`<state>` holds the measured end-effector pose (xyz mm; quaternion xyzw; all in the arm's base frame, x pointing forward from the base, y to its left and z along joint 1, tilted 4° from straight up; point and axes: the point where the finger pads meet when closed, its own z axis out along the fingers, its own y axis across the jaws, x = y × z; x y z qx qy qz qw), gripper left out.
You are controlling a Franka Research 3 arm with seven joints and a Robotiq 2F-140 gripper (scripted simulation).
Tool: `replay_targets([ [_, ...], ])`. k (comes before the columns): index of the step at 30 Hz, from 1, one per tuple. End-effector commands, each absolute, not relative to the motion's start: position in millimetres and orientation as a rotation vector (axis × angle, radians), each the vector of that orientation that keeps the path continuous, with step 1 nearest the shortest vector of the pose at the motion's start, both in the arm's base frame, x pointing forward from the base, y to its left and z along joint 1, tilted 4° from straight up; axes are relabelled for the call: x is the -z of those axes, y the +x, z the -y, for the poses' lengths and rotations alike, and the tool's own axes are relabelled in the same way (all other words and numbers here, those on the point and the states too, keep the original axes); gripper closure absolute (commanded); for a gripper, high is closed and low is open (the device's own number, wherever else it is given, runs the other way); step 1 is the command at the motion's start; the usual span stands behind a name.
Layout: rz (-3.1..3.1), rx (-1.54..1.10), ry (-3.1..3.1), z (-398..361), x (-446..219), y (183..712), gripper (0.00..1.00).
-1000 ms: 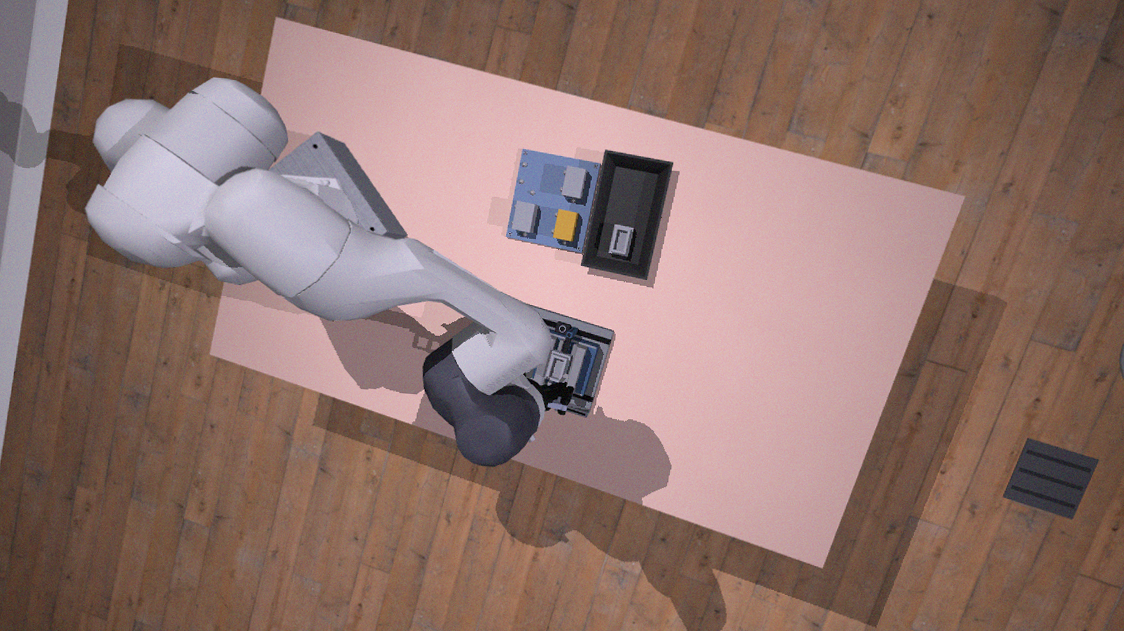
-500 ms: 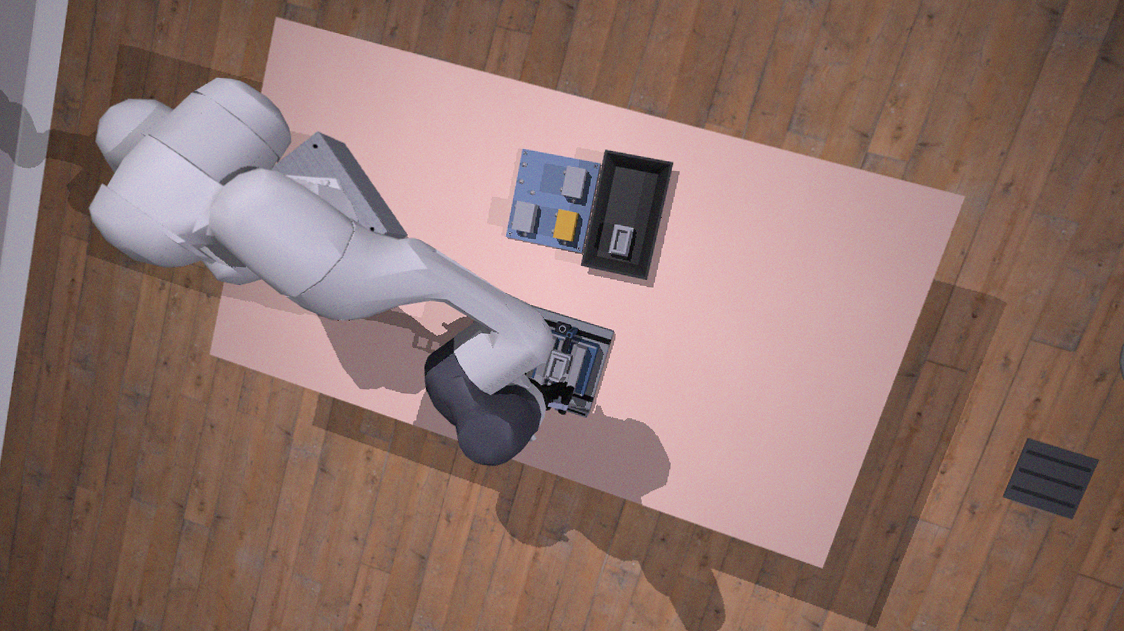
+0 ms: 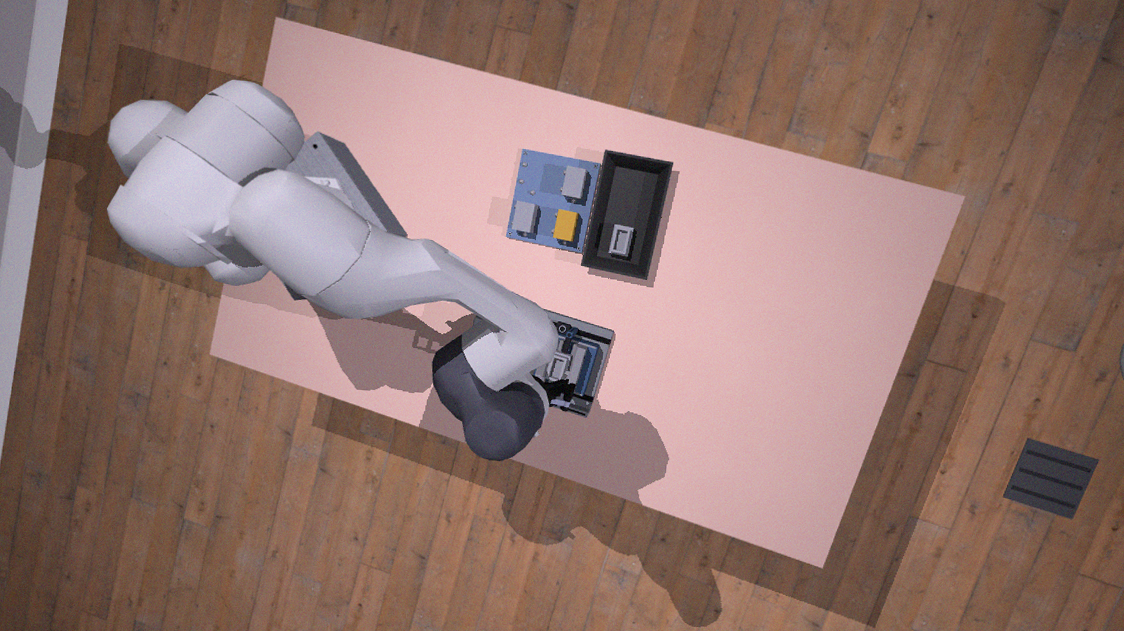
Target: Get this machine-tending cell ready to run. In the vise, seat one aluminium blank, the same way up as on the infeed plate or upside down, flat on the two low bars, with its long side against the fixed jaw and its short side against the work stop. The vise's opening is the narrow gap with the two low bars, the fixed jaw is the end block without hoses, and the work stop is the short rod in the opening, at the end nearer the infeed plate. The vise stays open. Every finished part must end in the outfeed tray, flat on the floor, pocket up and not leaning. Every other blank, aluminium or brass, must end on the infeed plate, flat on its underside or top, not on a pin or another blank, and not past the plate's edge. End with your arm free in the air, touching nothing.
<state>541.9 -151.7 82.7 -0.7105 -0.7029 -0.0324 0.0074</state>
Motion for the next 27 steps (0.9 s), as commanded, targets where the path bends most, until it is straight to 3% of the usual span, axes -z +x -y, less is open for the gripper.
replay_targets([
  [1,2.213,0.111,-2.217,152.1,-76.6,545.2,0.6],
  [27,2.213,0.111,-2.217,150.7,-45.3,547.4,0.6],
])
